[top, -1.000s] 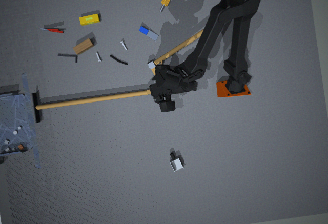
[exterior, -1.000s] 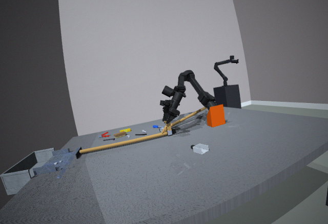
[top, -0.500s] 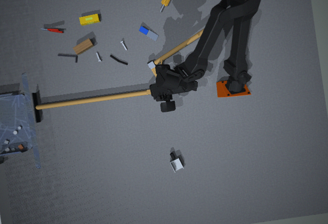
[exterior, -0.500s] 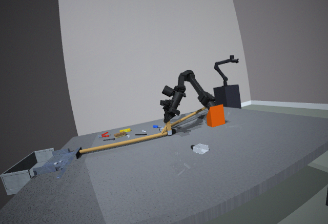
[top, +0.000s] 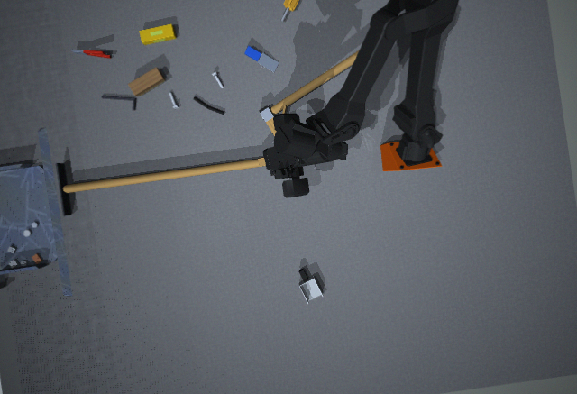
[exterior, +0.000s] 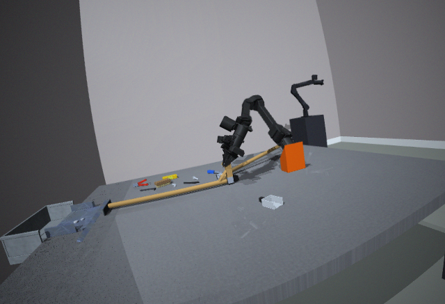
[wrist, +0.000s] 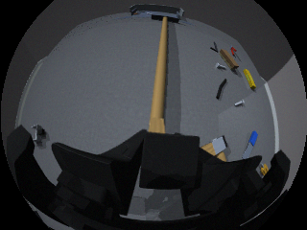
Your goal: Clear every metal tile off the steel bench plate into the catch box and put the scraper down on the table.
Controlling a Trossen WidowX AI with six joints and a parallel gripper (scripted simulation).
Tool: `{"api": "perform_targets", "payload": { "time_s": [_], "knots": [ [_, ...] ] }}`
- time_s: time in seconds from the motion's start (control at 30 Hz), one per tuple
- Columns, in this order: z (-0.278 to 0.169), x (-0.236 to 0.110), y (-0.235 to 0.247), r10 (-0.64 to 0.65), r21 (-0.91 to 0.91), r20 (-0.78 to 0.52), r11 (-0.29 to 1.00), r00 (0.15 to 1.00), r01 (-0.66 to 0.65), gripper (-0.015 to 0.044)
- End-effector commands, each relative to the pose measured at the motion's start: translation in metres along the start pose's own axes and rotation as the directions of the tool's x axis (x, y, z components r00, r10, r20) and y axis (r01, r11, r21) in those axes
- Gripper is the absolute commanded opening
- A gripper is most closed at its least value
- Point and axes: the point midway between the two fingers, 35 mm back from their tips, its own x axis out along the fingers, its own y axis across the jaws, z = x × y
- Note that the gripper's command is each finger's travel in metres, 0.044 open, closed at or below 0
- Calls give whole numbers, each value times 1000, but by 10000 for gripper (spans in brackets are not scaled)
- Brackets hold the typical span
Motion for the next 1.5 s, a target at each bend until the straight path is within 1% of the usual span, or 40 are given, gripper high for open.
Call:
{"api": "perform_targets", "payload": {
  "time_s": [0.0,1.47],
  "knots": [
    [1,-1,4,3,3,2,1000,1000,-3,0],
    [-2,-7,62,16,0,-4,1000,1000,-16,0]
  ]
}}
